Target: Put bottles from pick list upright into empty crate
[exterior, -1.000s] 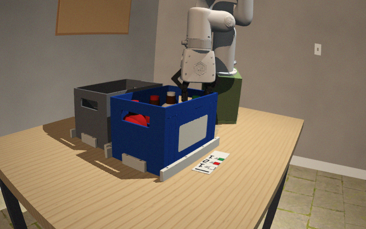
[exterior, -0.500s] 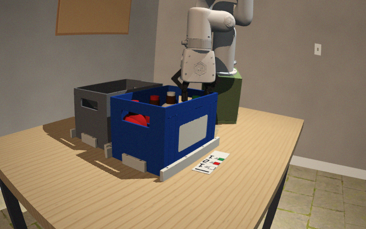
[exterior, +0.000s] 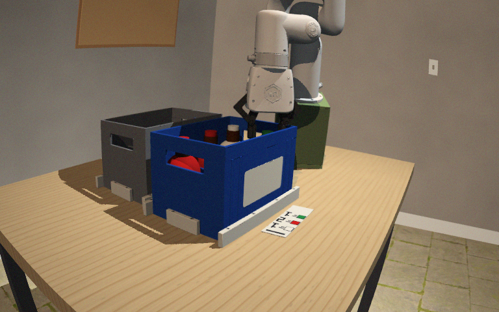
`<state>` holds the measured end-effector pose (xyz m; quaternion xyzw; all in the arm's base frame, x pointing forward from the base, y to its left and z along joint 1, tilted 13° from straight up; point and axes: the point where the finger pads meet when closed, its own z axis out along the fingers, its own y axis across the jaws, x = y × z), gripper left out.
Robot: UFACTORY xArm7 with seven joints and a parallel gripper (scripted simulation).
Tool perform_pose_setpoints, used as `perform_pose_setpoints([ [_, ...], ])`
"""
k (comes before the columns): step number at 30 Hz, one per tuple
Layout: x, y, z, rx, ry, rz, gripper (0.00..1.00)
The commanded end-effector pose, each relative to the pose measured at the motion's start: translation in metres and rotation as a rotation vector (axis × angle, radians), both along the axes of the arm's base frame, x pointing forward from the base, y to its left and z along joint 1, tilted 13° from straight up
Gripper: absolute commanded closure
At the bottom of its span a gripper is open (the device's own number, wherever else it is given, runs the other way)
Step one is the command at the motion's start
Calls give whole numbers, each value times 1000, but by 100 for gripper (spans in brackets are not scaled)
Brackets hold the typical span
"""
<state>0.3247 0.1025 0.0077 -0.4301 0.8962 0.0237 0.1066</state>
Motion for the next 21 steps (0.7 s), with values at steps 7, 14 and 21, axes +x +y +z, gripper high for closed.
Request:
perform_pose_setpoints([
  [7,1,0,1,0,-2,0,35],
  [14,0,-1,6,0,-2,0,35],
  [21,-2,-2,19,0,-2,0,35],
])
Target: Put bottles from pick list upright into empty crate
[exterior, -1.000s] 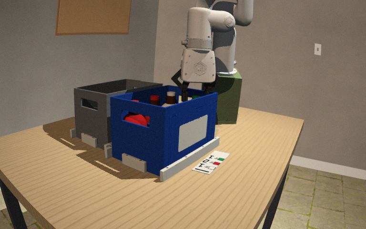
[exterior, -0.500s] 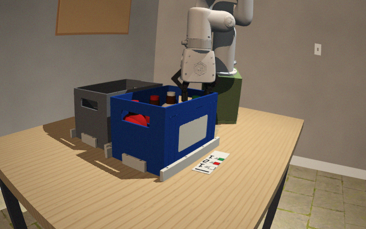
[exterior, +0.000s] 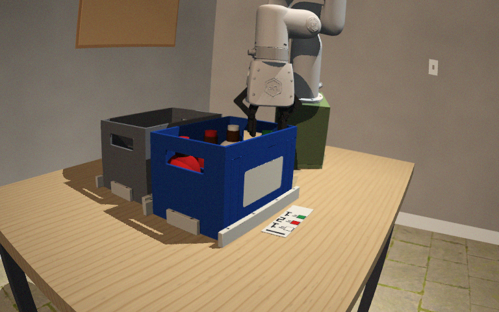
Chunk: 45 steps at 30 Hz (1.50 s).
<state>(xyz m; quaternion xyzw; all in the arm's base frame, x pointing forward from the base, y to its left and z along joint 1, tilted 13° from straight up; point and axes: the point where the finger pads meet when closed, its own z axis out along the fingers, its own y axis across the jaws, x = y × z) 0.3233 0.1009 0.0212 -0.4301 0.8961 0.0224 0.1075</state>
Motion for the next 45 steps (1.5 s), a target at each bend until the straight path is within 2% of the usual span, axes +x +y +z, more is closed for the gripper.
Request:
perform_pose_setpoints([
  [1,-1,-1,8,2,0,0,35],
  [27,-12,-10,70,2,0,0,35],
  [45,-12,-10,70,2,0,0,35],
])
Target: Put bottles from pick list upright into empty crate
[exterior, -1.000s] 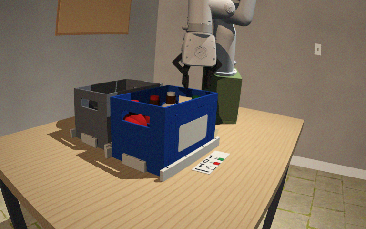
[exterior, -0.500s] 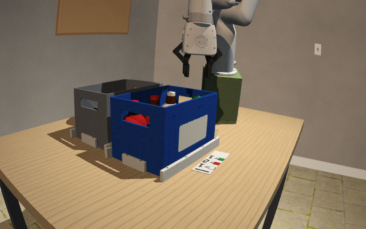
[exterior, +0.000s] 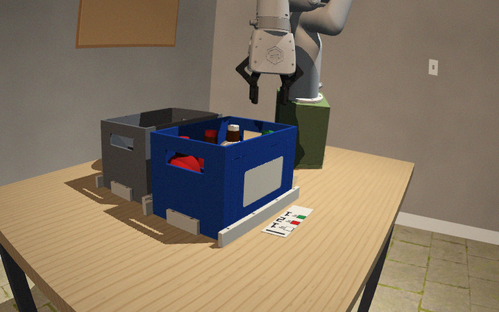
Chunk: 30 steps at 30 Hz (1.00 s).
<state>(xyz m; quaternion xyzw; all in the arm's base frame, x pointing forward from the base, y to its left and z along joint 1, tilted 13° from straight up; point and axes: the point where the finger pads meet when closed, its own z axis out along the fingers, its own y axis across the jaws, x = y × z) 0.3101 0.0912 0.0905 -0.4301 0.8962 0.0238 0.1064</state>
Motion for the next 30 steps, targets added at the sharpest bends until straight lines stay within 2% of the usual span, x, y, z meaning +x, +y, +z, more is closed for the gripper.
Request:
perform_pose_setpoints([
  [1,1,0,1,1,-3,0,35],
  [22,1,0,1,1,-3,0,35],
  [30,-9,35,23,1,-3,0,35],
])
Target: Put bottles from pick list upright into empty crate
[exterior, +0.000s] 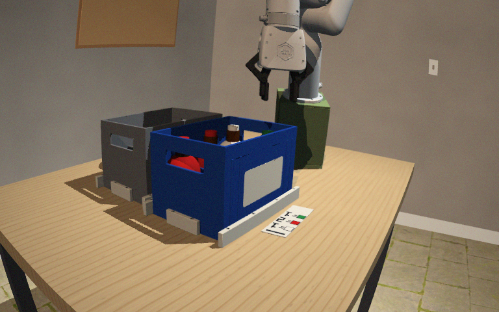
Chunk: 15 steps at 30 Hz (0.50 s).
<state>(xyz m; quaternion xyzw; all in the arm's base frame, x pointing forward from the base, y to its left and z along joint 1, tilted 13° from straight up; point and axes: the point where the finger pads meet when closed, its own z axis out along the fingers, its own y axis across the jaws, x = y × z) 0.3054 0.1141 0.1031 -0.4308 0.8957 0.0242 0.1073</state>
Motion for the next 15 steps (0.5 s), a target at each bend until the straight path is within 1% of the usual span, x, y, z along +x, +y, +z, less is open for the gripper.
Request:
perform_pose_setpoints([
  [1,-6,16,13,-1,-2,-2,35],
  [7,-15,40,29,0,-2,-2,35],
  [9,-15,40,29,0,-2,-2,35],
  [15,-23,65,44,0,-2,-2,35],
])
